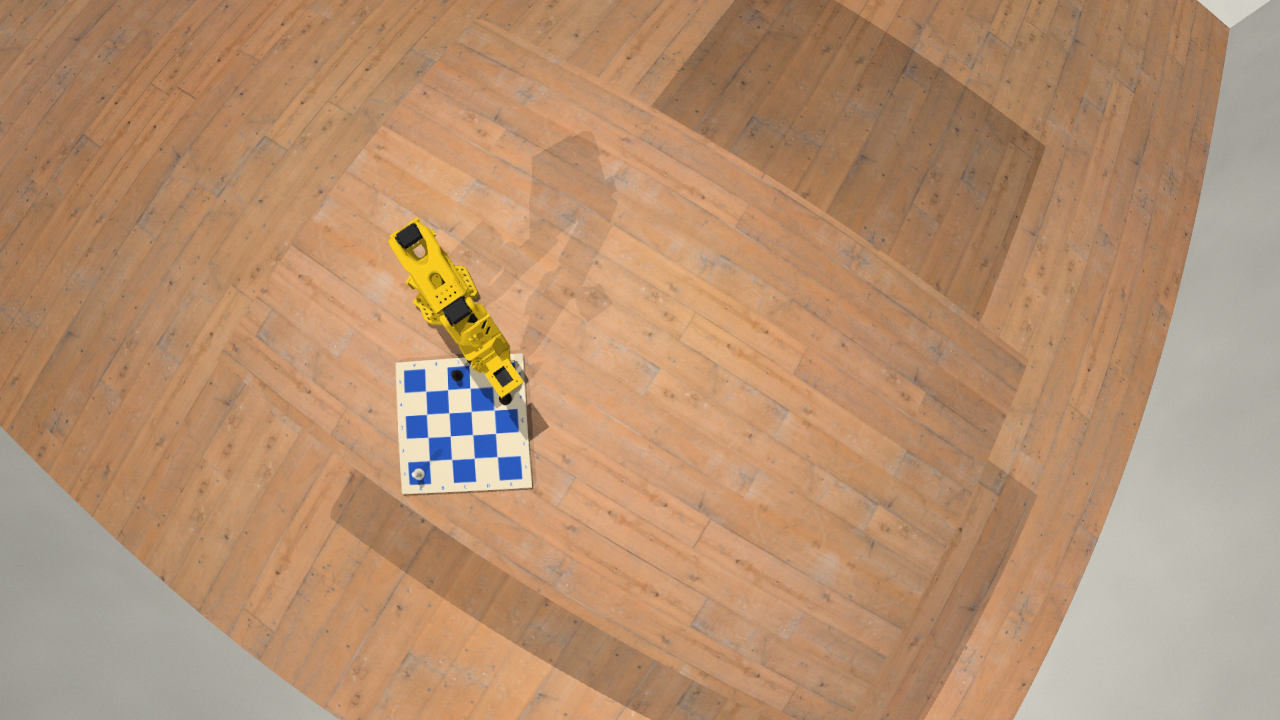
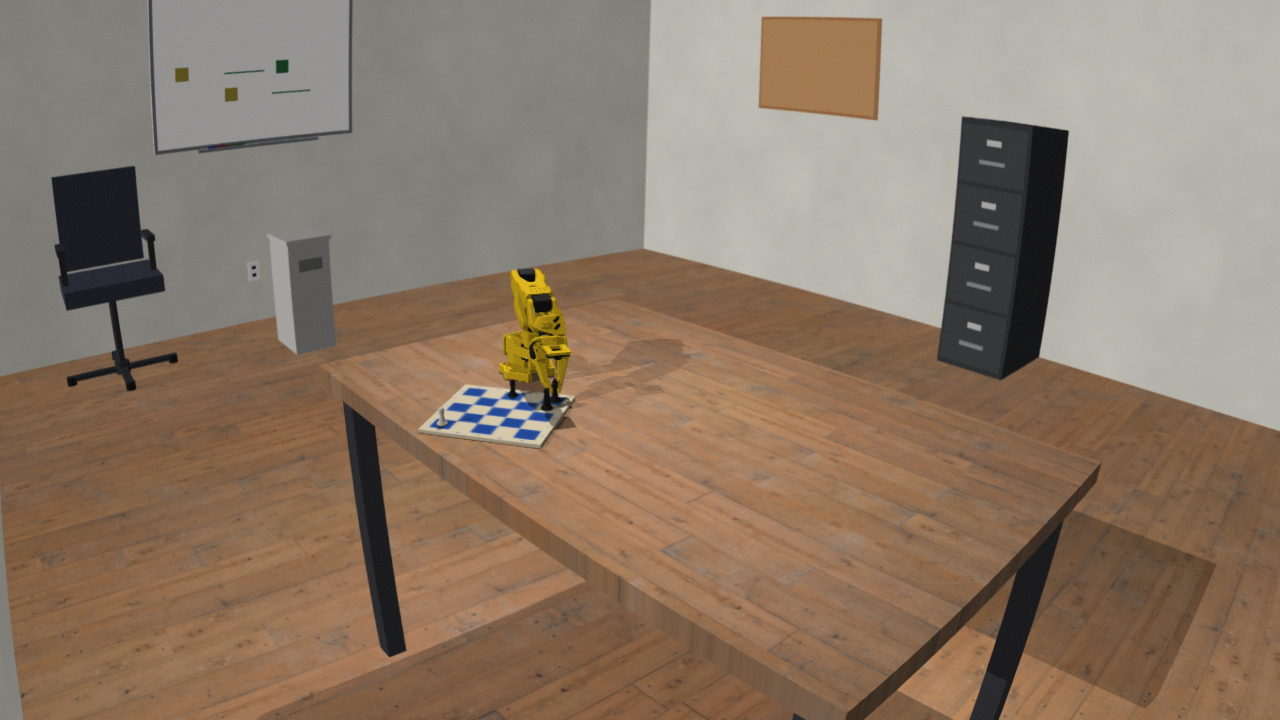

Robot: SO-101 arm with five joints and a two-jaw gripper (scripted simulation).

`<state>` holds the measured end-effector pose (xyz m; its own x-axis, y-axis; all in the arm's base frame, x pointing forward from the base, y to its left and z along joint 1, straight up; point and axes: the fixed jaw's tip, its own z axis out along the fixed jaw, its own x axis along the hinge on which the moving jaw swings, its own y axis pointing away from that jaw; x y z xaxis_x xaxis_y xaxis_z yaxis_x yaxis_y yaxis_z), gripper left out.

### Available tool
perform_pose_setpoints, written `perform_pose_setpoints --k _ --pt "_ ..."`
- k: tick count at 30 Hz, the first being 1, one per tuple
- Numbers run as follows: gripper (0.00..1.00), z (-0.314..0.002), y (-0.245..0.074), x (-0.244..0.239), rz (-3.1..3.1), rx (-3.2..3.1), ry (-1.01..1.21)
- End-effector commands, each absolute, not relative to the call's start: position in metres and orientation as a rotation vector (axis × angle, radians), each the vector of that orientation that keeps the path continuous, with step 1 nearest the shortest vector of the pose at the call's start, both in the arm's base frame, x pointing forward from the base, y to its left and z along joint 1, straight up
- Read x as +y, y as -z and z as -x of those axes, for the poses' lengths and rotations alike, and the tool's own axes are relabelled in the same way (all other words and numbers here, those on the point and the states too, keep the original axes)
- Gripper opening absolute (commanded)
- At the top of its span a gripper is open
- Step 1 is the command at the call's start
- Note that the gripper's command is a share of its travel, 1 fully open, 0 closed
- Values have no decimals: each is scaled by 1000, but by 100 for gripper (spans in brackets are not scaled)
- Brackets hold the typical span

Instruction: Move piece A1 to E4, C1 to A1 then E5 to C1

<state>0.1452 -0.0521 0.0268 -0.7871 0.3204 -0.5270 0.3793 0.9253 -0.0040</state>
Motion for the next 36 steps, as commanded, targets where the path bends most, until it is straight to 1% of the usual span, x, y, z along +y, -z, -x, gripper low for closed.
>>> perform_pose_setpoints --k 1,7,22,36 --pt "0 -143 -27 -53 -508 2559 150" --pt "0 -142 -33 -54 -509 2560 154" --pt "0 -142 -59 -54 -510 2560 155" --pt "0 -141 -70 -54 -510 2560 155"
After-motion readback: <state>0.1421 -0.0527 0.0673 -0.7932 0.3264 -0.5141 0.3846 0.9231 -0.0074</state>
